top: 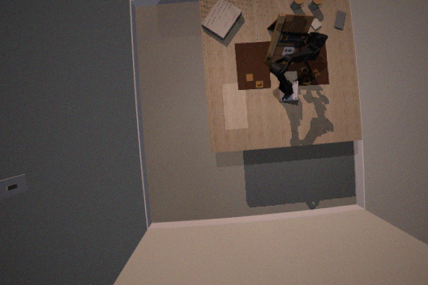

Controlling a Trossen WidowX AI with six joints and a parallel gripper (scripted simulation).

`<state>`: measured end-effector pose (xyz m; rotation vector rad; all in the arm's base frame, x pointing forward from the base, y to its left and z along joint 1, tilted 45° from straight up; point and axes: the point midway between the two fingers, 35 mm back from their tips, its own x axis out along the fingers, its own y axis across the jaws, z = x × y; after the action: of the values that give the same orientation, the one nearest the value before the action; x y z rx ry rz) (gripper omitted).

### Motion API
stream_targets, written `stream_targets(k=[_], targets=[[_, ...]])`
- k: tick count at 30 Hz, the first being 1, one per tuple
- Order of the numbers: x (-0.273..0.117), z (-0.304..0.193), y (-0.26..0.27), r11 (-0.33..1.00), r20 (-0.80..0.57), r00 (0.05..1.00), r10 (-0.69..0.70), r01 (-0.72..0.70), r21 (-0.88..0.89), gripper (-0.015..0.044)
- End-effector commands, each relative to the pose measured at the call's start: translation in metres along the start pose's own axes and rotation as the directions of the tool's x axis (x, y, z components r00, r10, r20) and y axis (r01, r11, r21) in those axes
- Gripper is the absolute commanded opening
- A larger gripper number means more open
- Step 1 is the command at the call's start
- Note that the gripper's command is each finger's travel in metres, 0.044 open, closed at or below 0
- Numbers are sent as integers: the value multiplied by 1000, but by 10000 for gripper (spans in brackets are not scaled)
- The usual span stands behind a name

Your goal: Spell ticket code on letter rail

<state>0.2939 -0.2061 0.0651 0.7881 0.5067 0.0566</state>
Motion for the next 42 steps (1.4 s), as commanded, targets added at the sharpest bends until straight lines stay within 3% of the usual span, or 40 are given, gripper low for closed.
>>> stream_targets(k=[1, 42], targets=[[0, -2, 2, 1000, -3, 1000, -3, 3, 9, 0], [0, -1, 22, 1000, -3, 1000, -2, 2, 10, 0]])
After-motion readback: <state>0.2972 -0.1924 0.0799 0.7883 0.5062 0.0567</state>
